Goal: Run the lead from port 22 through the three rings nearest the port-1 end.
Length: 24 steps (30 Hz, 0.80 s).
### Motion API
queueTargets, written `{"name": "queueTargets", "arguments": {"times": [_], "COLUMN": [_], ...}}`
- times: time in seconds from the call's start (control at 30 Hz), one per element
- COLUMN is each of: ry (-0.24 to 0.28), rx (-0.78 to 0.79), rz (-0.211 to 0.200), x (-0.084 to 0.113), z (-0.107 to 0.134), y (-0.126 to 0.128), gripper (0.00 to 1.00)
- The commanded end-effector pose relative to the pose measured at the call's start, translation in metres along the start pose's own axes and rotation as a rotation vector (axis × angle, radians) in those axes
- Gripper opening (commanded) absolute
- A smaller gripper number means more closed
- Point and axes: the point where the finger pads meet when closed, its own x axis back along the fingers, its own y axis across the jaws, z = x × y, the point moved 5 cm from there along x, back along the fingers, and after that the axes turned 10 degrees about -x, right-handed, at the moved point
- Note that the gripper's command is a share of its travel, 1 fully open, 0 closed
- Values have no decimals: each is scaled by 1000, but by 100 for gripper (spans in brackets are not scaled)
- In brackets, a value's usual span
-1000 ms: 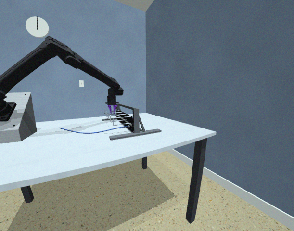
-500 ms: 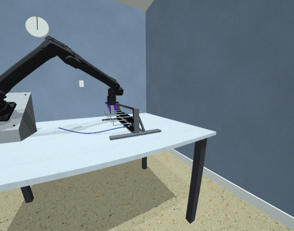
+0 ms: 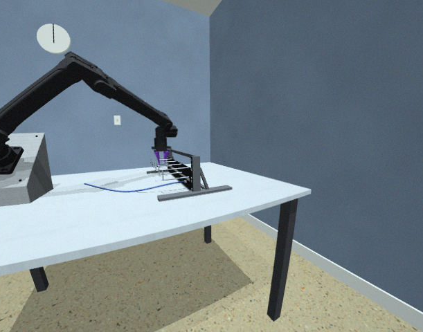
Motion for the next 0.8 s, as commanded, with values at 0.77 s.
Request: {"name": "queueTargets", "arguments": {"times": [0.77], "ry": [-41], "rx": [-36], "rz": [70], "x": [82], "z": [1], "y": [-22], "gripper": [32]}}
